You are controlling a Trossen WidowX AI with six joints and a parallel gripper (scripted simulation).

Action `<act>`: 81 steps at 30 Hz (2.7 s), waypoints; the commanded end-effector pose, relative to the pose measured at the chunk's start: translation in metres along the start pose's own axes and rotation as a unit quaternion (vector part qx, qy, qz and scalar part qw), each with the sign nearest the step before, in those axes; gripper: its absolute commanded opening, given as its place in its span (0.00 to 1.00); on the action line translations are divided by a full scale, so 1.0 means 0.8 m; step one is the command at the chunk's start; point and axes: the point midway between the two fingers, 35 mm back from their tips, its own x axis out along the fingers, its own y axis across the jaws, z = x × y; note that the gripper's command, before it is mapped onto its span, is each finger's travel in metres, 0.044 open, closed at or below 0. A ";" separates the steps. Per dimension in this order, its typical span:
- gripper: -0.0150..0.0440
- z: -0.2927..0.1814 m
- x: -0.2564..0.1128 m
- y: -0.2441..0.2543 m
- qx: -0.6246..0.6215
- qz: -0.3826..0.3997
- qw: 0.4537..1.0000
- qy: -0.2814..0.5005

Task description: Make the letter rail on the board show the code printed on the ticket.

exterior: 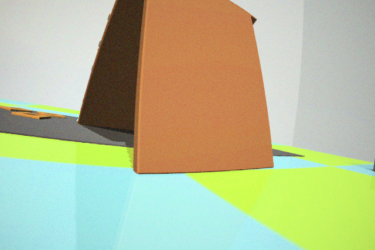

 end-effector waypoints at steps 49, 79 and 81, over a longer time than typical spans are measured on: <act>0.83 -0.219 0.166 0.193 0.937 0.044 0.011 0.346; 0.83 -0.237 0.203 0.251 0.891 -0.060 -0.214 0.396; 0.83 -0.235 0.213 0.263 0.891 -0.060 -0.214 0.396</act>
